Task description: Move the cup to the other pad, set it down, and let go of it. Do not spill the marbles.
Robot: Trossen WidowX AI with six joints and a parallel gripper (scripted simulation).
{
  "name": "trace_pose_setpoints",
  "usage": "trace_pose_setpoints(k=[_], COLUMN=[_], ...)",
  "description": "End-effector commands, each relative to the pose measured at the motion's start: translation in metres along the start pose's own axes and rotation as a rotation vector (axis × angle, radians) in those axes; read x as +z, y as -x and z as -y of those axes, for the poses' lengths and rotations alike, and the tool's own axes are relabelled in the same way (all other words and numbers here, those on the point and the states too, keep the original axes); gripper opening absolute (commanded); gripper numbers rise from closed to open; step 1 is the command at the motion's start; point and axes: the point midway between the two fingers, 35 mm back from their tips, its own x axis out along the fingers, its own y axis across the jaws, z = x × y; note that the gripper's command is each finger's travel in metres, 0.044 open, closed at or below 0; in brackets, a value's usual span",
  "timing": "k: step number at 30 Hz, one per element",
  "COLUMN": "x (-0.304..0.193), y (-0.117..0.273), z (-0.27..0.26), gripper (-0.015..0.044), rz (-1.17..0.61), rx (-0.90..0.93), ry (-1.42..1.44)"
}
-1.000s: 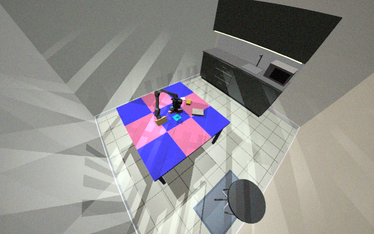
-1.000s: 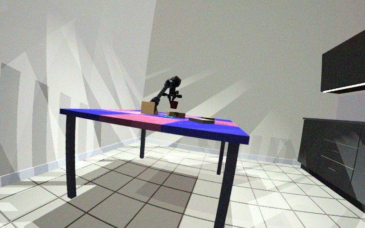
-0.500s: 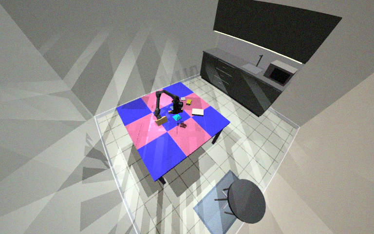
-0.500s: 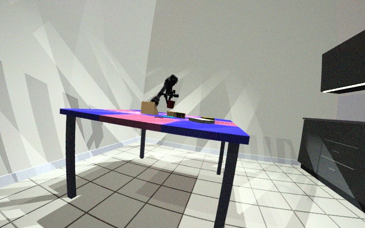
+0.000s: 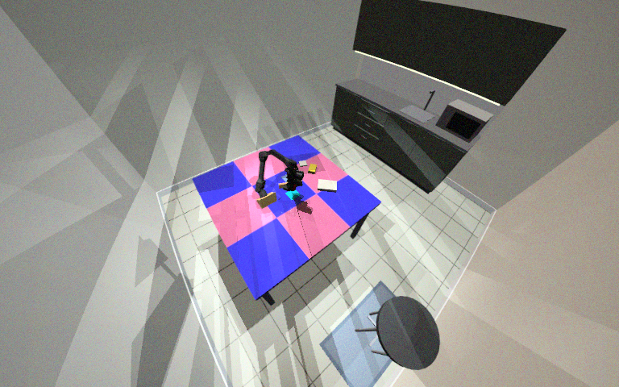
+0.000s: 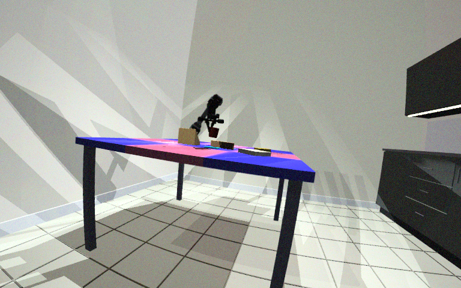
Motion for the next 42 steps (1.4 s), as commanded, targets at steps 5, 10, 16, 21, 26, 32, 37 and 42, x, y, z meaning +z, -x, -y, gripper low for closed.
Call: trace_pose_setpoints(k=[5,10,16,21,26,32,37,42], x=[0.001,0.001,0.001,0.001,0.001,0.001,0.001,0.001], y=[-0.010,-0.016,-0.024,-0.030,-0.037,-0.045,-0.052,-0.058], z=[0.000,0.001,0.001,0.001,0.001,0.001,0.001,0.001], gripper=[0.0000,0.0000,0.0000,0.0000,0.0000,0.0000,0.0000,0.0000], rz=[-0.003,-0.003,-0.003,-0.004,-0.004,-0.004,-0.004,-0.004], rx=[0.000,0.000,0.000,0.000,0.001,0.001,0.001,0.001], ry=[0.000,0.000,0.000,0.000,0.000,0.000,0.000,0.000])
